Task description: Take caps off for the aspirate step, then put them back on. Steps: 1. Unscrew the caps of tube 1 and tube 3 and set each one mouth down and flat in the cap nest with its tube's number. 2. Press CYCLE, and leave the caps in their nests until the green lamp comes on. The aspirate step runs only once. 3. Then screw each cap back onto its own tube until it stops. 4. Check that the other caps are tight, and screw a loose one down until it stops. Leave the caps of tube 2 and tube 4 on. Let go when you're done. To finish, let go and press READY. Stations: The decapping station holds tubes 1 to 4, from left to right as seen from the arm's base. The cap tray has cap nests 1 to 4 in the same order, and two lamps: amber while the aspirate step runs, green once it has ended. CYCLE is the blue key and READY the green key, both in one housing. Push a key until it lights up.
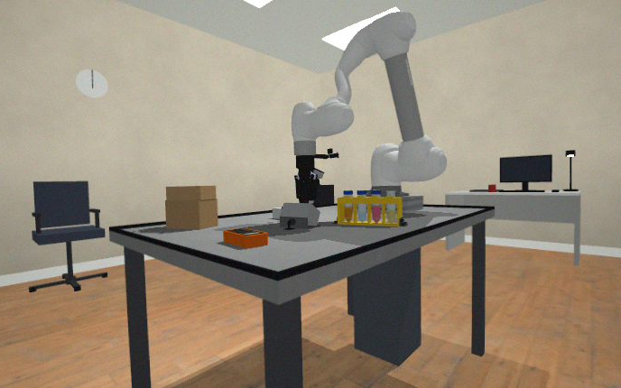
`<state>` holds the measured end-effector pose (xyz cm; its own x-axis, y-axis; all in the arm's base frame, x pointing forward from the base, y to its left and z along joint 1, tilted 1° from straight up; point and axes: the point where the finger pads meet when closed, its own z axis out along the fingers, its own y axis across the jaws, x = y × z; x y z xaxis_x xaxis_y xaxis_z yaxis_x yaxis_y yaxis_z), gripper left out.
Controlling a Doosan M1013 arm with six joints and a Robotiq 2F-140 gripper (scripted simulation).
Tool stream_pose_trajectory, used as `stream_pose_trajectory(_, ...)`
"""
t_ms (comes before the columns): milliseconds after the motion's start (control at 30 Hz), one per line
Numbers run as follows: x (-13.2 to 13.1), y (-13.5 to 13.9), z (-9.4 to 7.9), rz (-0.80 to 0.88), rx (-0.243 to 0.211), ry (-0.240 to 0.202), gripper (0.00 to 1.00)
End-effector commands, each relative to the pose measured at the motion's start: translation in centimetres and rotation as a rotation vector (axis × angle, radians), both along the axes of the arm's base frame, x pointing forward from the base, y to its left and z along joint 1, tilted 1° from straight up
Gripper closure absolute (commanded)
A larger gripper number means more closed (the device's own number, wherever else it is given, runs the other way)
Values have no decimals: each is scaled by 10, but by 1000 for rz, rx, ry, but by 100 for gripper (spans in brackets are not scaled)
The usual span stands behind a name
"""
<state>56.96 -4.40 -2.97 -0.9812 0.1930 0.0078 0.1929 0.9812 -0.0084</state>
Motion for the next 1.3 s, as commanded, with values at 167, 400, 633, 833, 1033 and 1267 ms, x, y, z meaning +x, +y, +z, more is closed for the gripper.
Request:
stream_pose_trajectory(167, 1, 0, 30, 0, 0, -1, 64)
stream_pose_trajectory(400, 1, 0, 56, 0, 0, -1, 64)
stream_pose_trajectory(633, 1, 1, 91, 0, 0, -1, 64)
stream_pose_trajectory(833, 2, 1, 121, 0, 0, -1, 64)
stream_pose_trajectory(1033, 2, 1, 139, 0, 0, -1, 64)
stream_pose_trajectory(1267, -3, 34, 138, -311, -2, -3, 59)
